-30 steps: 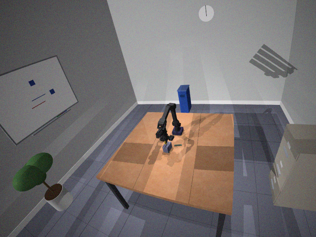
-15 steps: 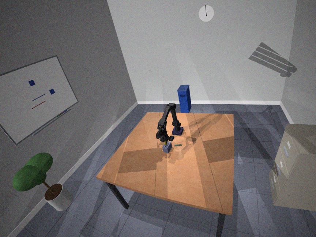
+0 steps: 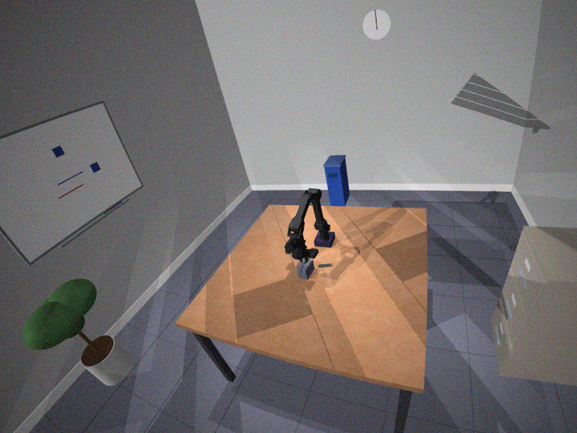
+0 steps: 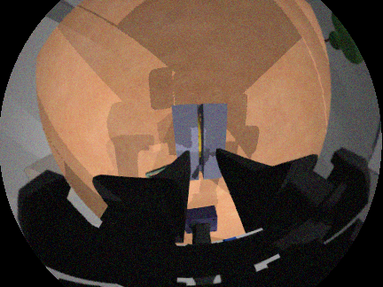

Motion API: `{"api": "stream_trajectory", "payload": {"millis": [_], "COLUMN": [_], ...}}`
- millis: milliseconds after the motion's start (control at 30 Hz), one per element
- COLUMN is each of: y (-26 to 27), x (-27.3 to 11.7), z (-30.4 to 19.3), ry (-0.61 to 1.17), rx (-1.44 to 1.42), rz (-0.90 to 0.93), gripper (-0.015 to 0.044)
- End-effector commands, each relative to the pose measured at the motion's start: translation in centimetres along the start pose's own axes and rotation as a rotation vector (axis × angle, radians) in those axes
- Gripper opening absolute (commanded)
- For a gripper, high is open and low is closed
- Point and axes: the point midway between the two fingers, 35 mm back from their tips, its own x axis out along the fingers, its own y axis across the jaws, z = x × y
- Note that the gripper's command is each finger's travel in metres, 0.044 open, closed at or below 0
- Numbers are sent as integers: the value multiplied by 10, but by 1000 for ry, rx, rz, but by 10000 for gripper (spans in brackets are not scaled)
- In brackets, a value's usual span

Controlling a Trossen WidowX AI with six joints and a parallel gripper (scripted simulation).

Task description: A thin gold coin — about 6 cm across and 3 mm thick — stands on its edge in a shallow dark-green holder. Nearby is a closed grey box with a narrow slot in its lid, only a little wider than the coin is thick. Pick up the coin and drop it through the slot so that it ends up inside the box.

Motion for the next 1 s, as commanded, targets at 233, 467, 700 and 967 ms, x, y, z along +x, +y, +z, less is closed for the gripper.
{"api": "stream_trajectory", "payload": {"millis": [233,467,700,967], "y": [0,0,0,0], "x": [-3,-18,-62,-62], "z": [0,0,-4,-4], "ry": [-1,0,10,10], "rx": [0,0,3,3], "rz": [0,0,0,0], "gripper": [213,397,440,440]}}
